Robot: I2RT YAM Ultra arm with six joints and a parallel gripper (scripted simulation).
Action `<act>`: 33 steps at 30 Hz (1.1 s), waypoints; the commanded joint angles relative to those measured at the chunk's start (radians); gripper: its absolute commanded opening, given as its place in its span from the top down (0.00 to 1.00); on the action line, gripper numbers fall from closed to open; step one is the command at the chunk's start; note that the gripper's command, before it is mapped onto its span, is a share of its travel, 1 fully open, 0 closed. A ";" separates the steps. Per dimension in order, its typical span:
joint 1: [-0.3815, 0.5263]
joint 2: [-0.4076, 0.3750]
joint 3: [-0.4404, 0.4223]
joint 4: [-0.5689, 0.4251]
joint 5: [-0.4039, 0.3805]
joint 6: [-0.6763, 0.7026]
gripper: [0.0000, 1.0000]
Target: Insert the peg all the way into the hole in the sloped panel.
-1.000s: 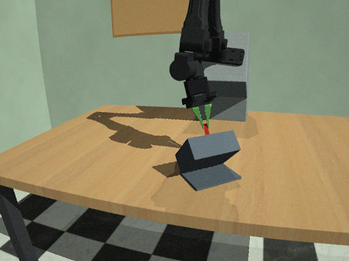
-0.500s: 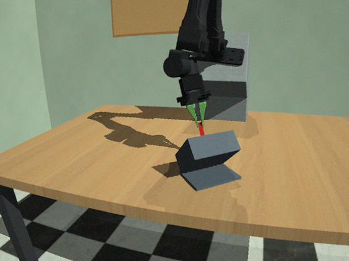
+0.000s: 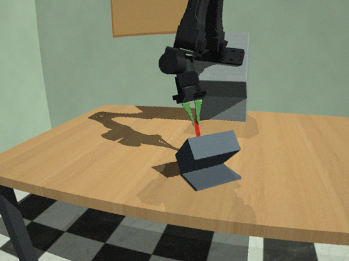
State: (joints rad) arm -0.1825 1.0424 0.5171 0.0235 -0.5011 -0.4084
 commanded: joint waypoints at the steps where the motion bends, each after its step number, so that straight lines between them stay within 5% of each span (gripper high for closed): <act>1: -0.031 -0.028 -0.021 0.043 -0.050 -0.019 1.00; 33: -0.214 -0.077 -0.091 0.200 -0.305 -0.096 1.00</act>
State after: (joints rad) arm -0.3706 0.9905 0.4416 0.1802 -0.7498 -0.4858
